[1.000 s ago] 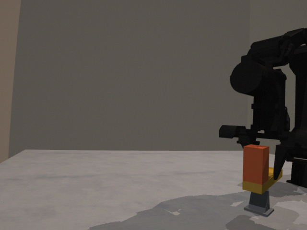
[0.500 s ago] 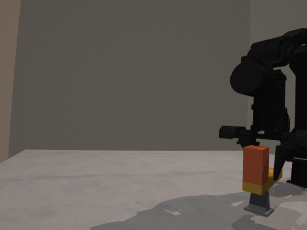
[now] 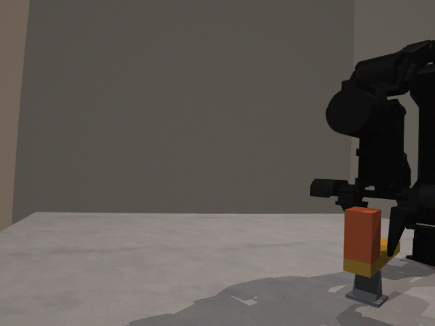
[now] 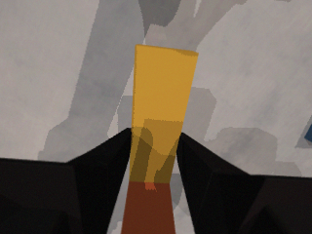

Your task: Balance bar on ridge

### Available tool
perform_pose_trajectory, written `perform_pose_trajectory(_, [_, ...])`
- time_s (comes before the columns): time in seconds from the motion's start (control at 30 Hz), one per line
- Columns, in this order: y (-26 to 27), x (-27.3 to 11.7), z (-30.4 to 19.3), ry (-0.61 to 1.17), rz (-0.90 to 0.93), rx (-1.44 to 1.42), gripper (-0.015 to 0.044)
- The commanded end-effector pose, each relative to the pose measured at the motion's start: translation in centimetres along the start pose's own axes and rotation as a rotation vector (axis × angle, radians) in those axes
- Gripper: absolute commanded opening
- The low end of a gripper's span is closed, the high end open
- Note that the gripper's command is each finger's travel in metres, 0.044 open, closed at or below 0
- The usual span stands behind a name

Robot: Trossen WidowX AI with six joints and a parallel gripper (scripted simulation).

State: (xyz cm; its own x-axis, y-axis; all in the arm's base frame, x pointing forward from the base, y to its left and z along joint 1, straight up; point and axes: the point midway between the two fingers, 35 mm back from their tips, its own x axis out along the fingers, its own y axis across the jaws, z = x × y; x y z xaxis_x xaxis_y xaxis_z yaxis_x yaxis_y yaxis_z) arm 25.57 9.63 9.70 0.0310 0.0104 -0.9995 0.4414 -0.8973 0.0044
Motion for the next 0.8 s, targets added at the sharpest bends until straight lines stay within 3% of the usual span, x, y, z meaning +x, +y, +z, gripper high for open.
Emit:
perform_pose_trajectory(0.0, [-0.03,0.17,0.09,-0.003,-0.002,0.004,0.0000])
perform_pose_trajectory(0.77, [-0.03,0.36,0.12,-0.003,-0.002,0.004,0.0000])
